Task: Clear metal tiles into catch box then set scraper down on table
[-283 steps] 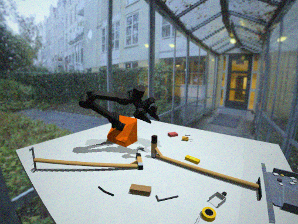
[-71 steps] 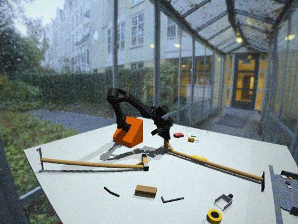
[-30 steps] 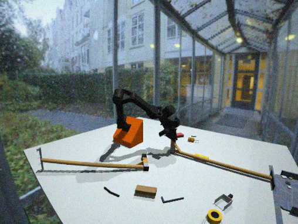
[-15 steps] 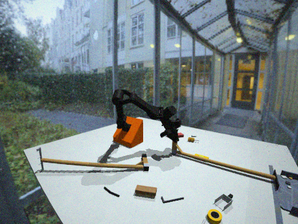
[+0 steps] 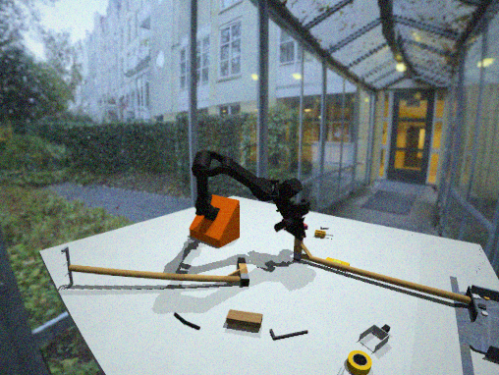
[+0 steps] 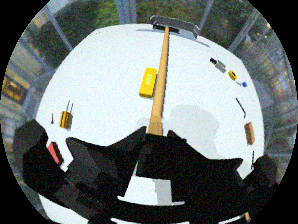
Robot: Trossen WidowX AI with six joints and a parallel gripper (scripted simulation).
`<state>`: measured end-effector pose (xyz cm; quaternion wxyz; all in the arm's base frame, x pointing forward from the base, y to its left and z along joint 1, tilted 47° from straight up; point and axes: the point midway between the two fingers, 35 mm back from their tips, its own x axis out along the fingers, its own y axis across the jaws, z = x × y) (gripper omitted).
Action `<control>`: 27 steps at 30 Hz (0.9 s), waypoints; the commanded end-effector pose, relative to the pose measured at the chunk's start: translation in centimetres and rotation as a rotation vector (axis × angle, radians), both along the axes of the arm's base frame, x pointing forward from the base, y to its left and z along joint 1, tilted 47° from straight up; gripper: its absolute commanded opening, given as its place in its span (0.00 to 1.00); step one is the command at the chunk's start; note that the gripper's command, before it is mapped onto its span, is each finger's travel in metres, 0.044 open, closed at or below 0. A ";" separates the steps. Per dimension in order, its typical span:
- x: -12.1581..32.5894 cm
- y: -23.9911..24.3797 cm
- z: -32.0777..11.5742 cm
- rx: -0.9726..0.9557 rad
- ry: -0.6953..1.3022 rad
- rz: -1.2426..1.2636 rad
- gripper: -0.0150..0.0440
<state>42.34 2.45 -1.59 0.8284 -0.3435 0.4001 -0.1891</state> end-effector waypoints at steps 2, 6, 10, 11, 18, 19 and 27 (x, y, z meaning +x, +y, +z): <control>1.1 0.3 0.1 0.005 -0.008 0.006 0.25; 1.8 0.4 0.0 0.005 -0.008 0.006 0.25; 2.1 0.4 0.0 0.005 -0.008 0.006 0.25; 2.2 0.4 0.0 0.005 -0.008 0.006 0.25; 3.3 0.5 0.1 0.005 -0.009 0.006 0.25; 3.5 0.5 0.1 0.005 -0.009 0.006 0.25; 4.8 0.5 0.2 0.005 -0.009 0.006 0.25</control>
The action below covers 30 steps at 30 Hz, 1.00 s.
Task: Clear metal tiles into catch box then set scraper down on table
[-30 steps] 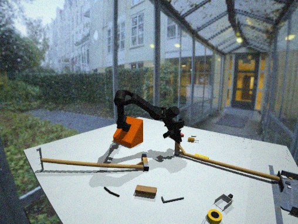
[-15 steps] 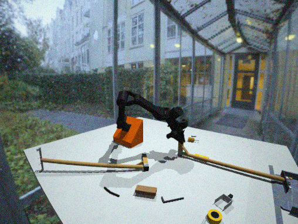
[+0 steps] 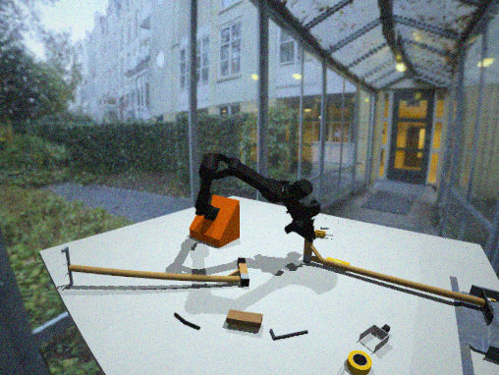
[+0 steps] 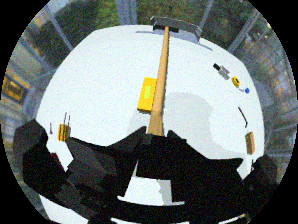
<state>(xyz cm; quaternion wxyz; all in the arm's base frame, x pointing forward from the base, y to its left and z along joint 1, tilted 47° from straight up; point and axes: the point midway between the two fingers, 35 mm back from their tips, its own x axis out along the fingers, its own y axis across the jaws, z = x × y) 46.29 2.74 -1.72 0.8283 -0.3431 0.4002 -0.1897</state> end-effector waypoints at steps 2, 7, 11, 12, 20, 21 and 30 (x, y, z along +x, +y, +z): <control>1.1 0.2 0.4 0.005 -0.009 0.007 0.25; 1.9 0.2 0.4 0.005 -0.010 0.007 0.25; 2.5 0.2 0.5 0.005 -0.010 0.007 0.25; 2.7 0.2 0.5 0.005 -0.010 0.007 0.25; 3.9 0.2 0.6 0.005 -0.011 0.007 0.25; 4.0 0.2 0.6 0.005 -0.011 0.007 0.25; 5.3 0.1 0.7 0.005 -0.012 0.007 0.25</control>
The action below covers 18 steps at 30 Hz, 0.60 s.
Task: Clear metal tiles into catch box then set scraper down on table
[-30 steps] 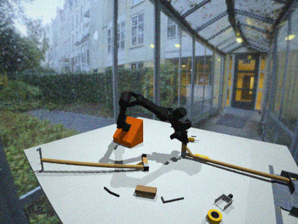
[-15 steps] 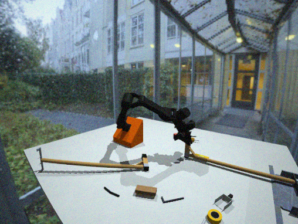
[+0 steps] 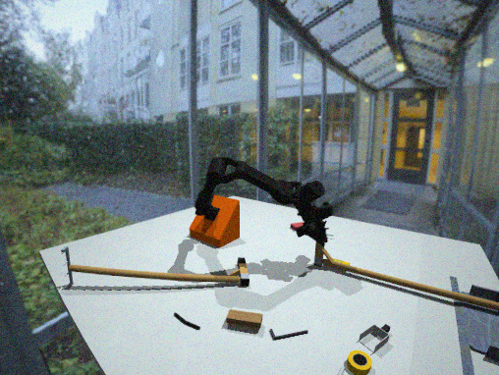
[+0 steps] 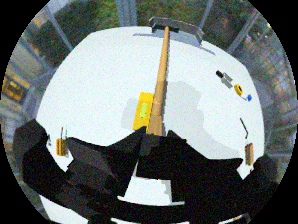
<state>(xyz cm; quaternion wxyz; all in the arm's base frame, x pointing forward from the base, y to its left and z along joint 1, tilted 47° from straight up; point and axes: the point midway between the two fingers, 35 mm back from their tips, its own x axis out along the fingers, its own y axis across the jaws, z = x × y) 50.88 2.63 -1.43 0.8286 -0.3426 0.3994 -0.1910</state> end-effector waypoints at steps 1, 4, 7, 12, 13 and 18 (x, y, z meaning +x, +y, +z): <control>0.9 0.2 0.4 0.005 -0.010 0.009 0.25; 1.3 0.2 0.4 0.005 -0.010 0.009 0.25; 1.8 0.1 0.5 0.005 -0.010 0.009 0.25; 2.5 0.1 0.5 0.005 -0.011 0.009 0.25; 2.6 0.1 0.5 0.005 -0.011 0.009 0.25; 3.3 0.0 0.6 0.005 -0.011 0.009 0.25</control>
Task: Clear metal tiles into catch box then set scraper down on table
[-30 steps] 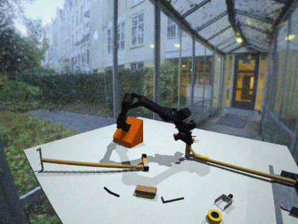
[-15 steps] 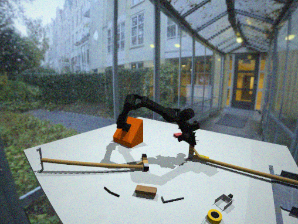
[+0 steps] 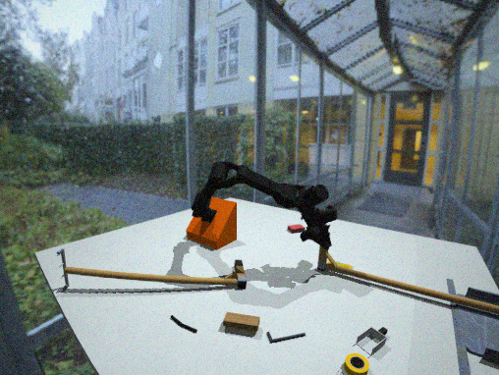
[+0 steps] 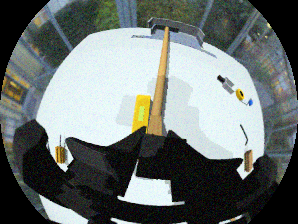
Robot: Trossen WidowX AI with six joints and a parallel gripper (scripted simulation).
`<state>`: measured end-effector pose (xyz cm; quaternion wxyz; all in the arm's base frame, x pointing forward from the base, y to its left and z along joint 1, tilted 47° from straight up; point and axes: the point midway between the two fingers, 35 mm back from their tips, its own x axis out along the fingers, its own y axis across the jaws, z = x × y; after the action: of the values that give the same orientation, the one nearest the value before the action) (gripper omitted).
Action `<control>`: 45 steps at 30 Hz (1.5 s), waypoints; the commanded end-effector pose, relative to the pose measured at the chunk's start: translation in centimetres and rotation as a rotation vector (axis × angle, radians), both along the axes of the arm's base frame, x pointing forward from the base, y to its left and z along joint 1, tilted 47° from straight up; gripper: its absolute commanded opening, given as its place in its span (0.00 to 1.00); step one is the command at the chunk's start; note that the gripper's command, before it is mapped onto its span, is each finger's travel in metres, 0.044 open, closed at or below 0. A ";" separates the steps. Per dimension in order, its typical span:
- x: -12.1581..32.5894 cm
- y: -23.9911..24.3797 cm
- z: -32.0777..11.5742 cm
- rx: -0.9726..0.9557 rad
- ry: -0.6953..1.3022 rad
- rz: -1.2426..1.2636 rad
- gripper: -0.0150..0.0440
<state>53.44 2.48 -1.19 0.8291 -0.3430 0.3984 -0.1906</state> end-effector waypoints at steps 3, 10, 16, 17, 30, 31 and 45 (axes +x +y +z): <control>1.1 0.1 0.4 0.005 -0.010 0.007 0.25; 1.3 -0.1 0.1 0.000 -0.001 0.002 0.25; 1.3 -0.1 0.1 0.000 -0.001 0.002 0.25; 1.3 -0.1 0.1 0.000 -0.001 0.002 0.25; 1.1 0.0 0.2 0.001 -0.005 0.005 0.25; 1.0 0.0 0.2 0.001 -0.005 0.005 0.25; -0.9 0.6 0.0 0.004 -0.004 0.006 0.25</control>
<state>53.01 2.50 -1.28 0.8294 -0.3421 0.3982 -0.1910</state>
